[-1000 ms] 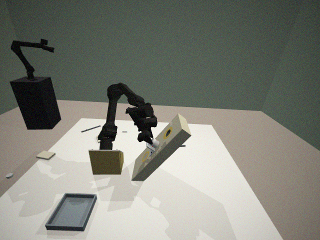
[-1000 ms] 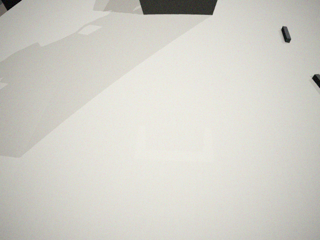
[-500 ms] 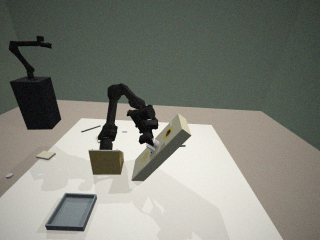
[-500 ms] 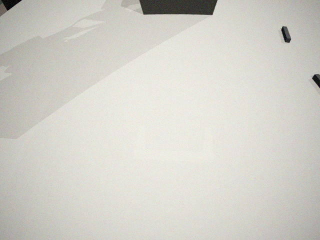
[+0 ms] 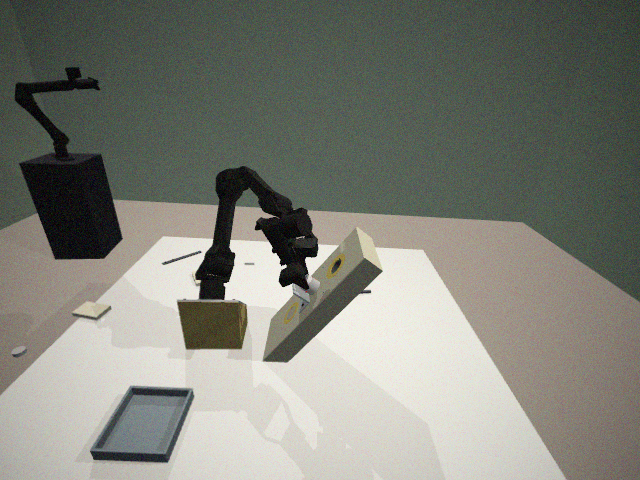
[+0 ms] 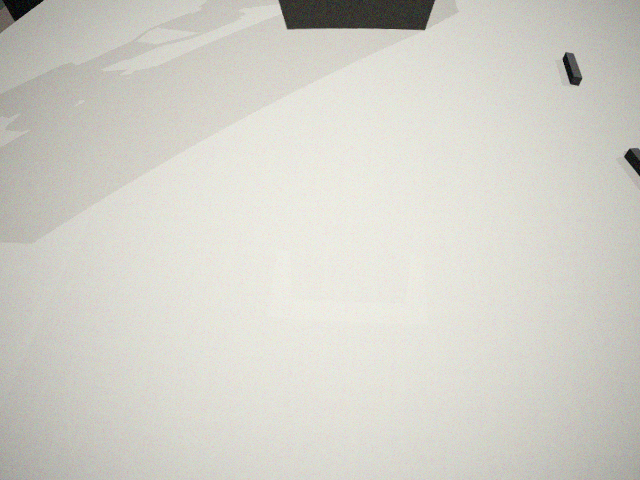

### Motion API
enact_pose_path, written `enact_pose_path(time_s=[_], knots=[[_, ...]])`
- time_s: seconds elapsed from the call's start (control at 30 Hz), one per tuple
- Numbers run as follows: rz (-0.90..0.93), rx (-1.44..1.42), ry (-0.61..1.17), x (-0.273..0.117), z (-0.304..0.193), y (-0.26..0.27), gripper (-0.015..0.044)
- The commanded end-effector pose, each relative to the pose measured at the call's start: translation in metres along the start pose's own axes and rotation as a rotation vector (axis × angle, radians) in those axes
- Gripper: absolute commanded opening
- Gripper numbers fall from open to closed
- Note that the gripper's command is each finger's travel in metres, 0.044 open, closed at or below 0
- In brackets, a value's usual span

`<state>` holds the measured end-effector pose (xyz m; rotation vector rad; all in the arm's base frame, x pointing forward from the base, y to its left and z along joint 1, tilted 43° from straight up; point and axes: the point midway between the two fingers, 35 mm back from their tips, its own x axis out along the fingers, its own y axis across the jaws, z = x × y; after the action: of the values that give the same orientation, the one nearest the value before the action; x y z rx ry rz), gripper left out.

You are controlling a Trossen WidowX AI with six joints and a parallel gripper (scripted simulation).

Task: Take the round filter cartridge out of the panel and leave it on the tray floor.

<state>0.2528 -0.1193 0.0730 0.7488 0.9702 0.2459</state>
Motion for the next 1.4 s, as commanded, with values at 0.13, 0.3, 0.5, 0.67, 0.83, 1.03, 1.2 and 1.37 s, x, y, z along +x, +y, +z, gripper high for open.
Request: enact_pose_path(time_s=[0.13, 0.3, 0.5, 0.67, 0.83, 1.03, 1.2, 1.37], knots=[[-0.004, -0.009, -0.006, -0.011, 0.018, -0.001, 0.0], [-0.01, -0.008, -0.004, -0.036, 0.021, -0.004, 0.0], [-0.011, -0.007, -0.002, -0.069, 0.023, -0.004, 0.0], [-0.005, -0.007, -0.004, -0.096, 0.022, -0.002, 0.0], [-0.005, -0.007, -0.004, -0.099, 0.023, -0.009, 0.0], [-0.007, -0.008, -0.004, -0.095, 0.025, -0.041, 0.0], [-0.008, -0.009, -0.005, -0.091, 0.024, -0.068, 0.0], [-0.008, -0.01, -0.005, -0.086, 0.021, -0.091, 0.0]])
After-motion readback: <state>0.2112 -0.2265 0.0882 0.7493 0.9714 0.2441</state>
